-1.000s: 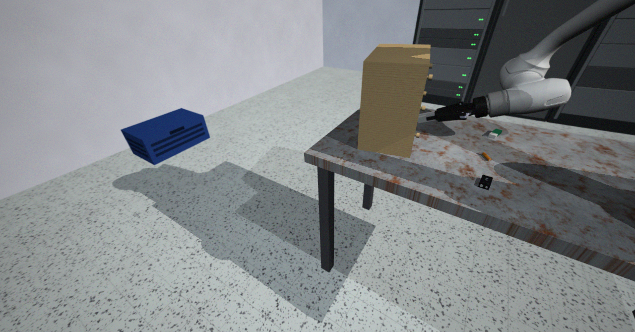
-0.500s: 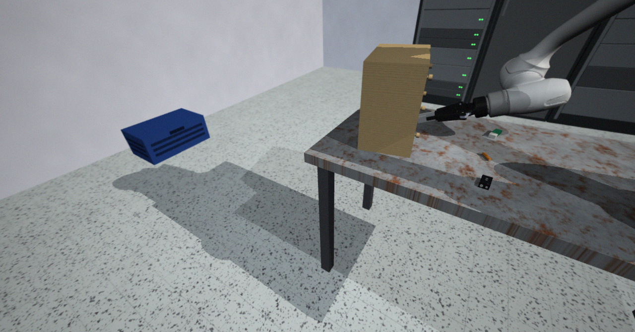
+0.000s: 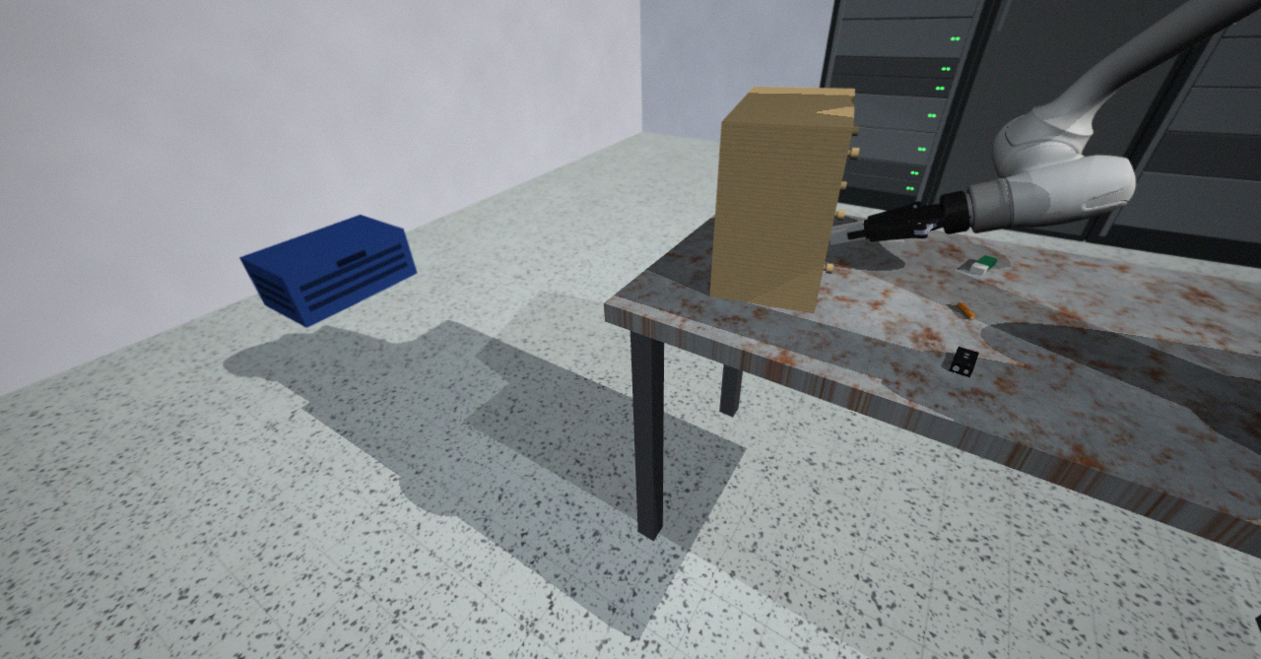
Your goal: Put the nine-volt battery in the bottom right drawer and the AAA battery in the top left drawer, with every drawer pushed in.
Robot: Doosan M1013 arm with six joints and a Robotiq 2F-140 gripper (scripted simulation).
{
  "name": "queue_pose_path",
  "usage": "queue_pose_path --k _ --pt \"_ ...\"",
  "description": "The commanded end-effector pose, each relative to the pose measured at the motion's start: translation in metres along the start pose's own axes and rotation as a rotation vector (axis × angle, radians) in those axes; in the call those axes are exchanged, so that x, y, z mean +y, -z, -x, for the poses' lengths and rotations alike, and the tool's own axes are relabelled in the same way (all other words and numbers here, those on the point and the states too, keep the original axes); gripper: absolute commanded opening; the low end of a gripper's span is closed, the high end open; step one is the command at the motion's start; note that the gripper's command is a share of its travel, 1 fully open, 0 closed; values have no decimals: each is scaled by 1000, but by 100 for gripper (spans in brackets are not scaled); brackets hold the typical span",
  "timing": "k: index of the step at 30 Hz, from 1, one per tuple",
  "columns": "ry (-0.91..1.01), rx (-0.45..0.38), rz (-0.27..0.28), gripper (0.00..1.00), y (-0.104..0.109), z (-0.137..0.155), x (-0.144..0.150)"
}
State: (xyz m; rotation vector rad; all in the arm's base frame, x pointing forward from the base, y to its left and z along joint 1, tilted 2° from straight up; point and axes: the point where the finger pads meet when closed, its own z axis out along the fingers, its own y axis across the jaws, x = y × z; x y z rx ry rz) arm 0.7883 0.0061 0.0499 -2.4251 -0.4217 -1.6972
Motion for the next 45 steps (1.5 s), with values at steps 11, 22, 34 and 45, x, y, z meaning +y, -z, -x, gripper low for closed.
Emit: queue_pose_path --k 11,22,34,45 --pt "0 0 0 8 7 2 0" --pt "0 0 0 8 19 7 0" --pt "0 0 0 8 33 12 0" --pt "0 0 0 8 45 16 0"
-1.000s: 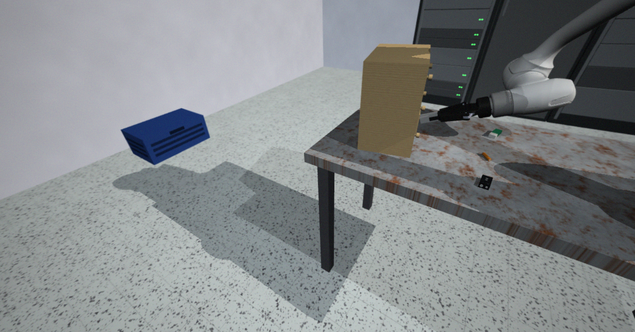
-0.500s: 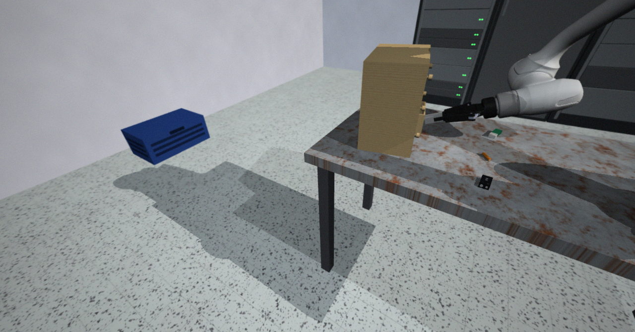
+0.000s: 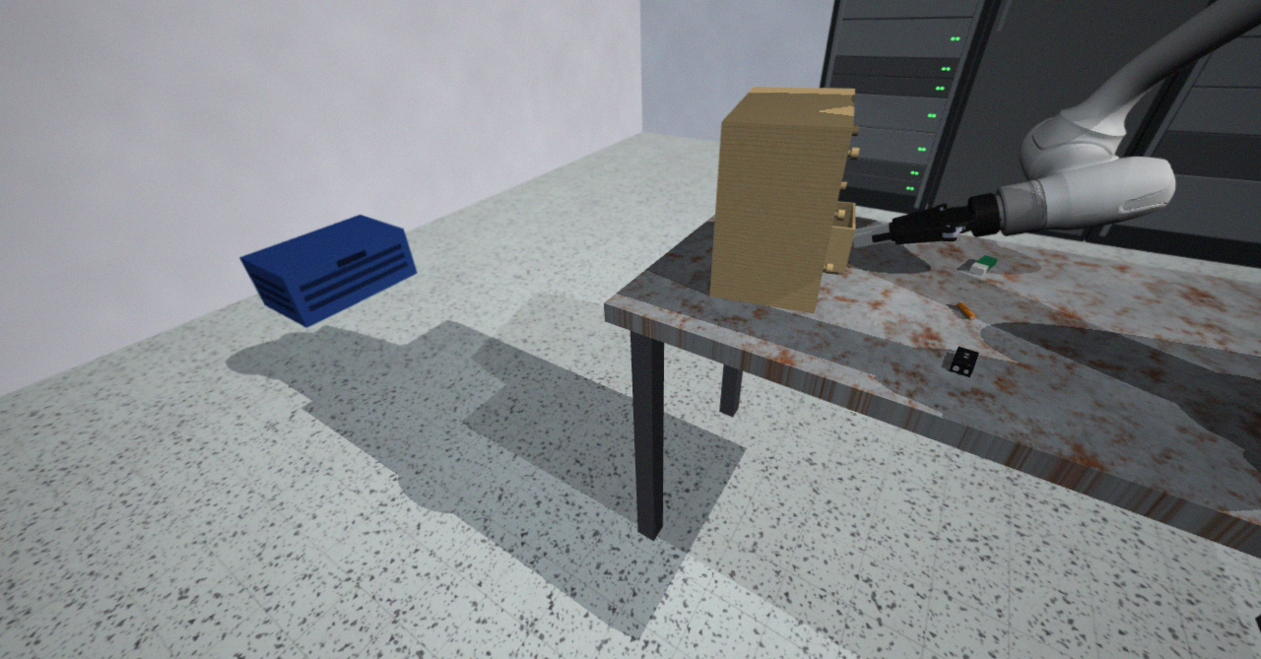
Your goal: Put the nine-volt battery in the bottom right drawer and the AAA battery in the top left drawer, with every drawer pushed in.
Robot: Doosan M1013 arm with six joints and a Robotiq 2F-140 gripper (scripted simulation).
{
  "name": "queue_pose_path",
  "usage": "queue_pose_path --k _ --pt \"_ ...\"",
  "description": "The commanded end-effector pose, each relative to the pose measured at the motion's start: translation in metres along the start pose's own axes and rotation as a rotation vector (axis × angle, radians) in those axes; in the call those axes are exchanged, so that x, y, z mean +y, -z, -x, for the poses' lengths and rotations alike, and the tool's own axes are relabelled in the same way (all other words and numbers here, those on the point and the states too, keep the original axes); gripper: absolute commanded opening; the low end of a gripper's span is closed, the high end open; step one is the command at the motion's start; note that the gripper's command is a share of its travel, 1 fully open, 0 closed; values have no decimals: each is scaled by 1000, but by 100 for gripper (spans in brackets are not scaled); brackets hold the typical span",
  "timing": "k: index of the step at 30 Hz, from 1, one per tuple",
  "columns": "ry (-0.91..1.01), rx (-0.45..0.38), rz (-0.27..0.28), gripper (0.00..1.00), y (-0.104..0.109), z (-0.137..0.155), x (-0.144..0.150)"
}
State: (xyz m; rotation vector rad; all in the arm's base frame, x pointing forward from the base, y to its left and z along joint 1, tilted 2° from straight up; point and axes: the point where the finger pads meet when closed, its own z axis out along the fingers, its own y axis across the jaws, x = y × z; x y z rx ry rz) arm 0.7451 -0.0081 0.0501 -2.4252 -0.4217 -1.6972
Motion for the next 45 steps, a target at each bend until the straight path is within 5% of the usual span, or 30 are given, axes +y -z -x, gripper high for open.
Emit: queue_pose_path --k 1,45 --pt "0 0 0 8 4 1 0" --pt "0 0 0 8 21 8 0"
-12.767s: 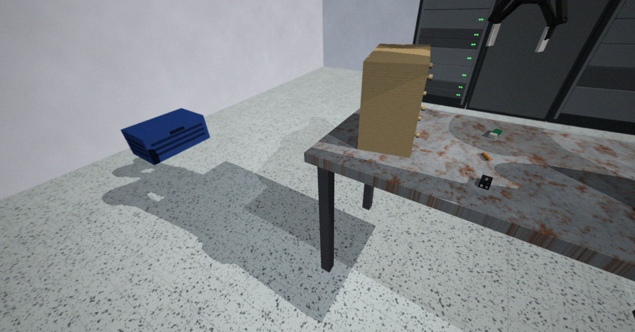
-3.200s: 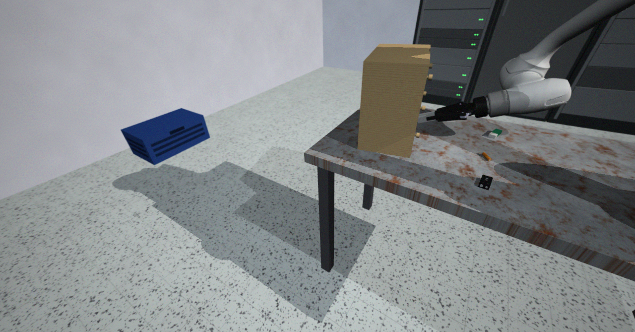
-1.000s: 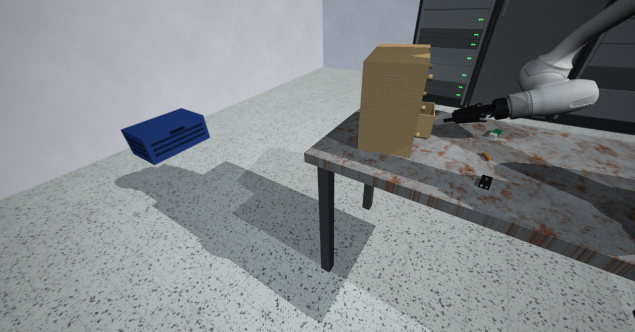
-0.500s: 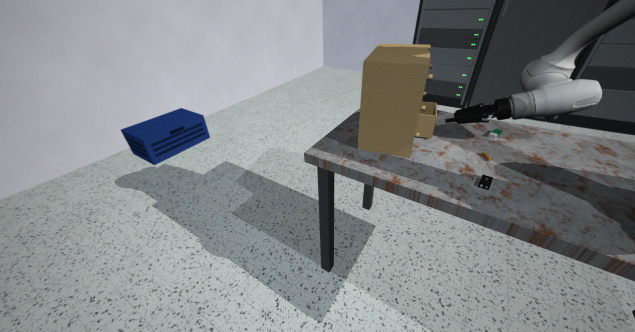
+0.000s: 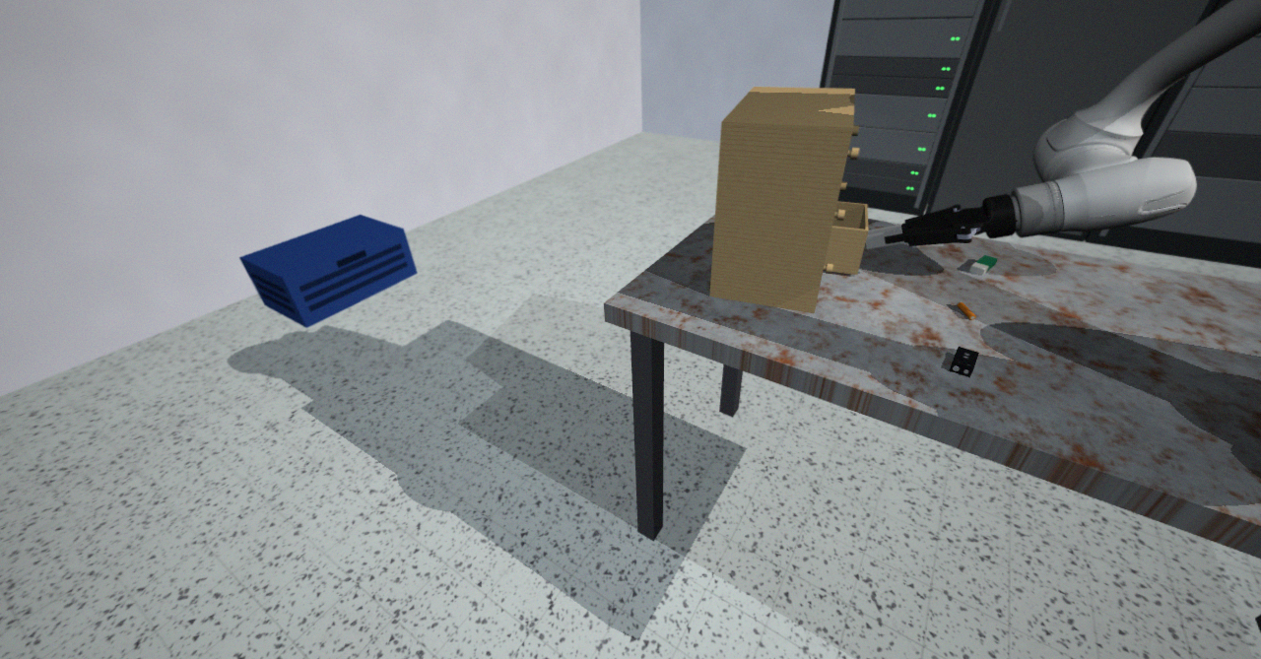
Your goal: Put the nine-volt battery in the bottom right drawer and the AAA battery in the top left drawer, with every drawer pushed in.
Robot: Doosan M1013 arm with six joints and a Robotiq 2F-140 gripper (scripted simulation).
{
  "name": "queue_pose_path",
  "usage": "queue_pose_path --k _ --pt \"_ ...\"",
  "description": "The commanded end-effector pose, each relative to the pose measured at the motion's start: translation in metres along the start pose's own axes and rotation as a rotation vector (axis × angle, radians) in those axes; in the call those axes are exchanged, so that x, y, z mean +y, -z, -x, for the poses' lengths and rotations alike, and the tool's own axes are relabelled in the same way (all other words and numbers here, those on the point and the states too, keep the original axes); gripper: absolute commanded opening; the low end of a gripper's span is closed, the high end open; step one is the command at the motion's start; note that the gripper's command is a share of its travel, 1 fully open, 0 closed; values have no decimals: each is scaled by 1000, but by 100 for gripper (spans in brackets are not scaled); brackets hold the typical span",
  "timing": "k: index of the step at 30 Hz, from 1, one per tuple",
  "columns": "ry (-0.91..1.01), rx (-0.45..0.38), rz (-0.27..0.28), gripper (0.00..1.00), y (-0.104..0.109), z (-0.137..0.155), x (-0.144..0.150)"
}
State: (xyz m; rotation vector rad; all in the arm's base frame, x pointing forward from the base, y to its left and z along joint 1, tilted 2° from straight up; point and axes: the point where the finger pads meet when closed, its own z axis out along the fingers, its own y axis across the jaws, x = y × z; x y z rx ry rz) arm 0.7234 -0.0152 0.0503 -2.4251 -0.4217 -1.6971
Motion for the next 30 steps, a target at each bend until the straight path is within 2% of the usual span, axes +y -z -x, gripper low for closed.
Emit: queue_pose_path --k 1,5,14,23,30 --pt "0 0 0 8 0 0 0" --pt "0 0 0 8 0 0 0" --pt "0 0 0 20 0 0 0" --pt "0 0 0 20 1 0 0" --pt "0 0 0 20 25 9 0"
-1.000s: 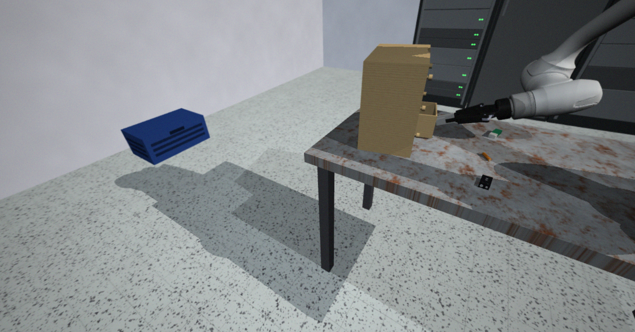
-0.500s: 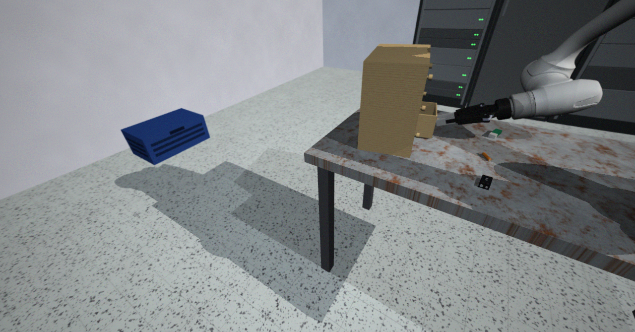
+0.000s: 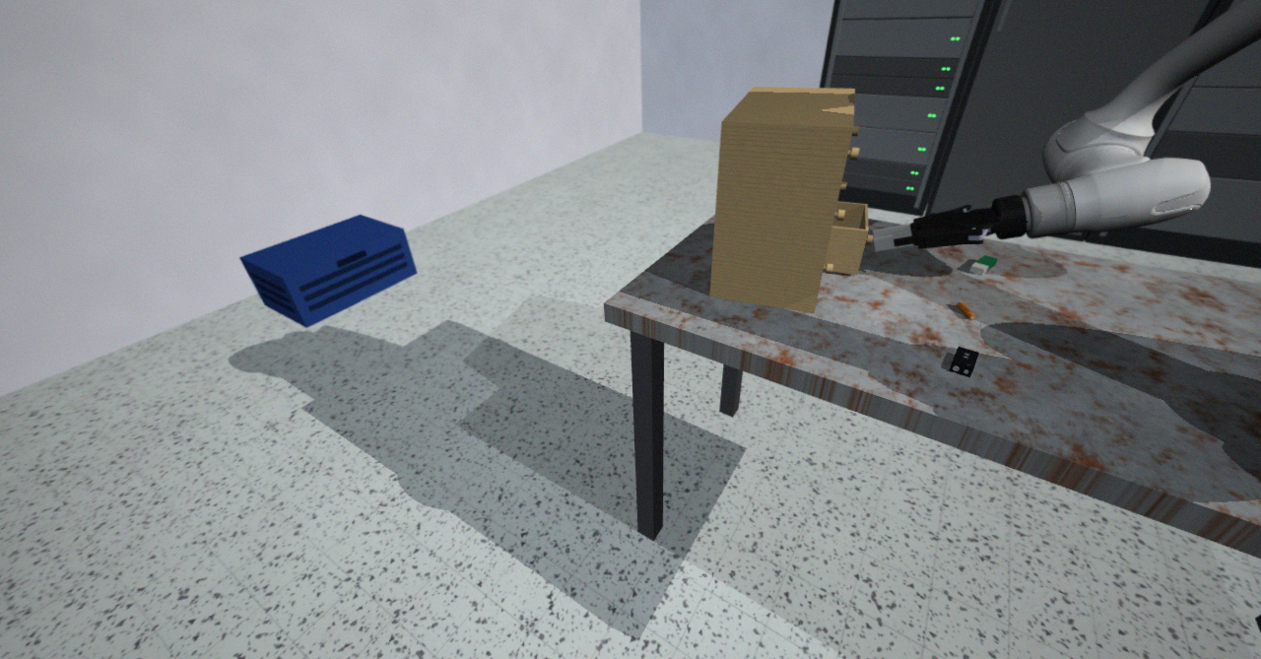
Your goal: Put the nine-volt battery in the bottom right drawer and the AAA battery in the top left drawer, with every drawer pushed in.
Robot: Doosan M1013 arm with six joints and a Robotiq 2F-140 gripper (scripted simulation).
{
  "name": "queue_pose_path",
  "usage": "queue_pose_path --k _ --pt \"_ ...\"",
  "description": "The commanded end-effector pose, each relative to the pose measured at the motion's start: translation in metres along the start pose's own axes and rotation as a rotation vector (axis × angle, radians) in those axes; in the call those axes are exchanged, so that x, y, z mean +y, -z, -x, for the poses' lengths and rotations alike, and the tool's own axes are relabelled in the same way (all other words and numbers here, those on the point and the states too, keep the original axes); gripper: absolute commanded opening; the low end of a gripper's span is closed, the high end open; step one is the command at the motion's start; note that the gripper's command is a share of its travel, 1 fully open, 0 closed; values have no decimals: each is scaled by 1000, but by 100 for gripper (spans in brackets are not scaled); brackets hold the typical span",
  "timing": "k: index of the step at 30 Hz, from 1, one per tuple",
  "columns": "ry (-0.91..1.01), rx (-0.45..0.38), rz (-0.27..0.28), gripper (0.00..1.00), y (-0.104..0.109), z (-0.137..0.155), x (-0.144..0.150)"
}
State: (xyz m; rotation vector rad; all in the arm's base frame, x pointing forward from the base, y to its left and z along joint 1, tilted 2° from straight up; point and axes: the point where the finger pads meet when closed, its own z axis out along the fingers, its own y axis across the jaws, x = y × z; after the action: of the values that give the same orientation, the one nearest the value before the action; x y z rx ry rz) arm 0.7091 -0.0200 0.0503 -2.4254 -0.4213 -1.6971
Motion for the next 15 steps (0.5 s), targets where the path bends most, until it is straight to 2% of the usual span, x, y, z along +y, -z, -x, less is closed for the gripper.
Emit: queue_pose_path --k 1,5,15 --pt "0 0 0 20 15 5 0" --pt "0 0 0 20 30 11 0" --pt "0 0 0 20 38 7 0"
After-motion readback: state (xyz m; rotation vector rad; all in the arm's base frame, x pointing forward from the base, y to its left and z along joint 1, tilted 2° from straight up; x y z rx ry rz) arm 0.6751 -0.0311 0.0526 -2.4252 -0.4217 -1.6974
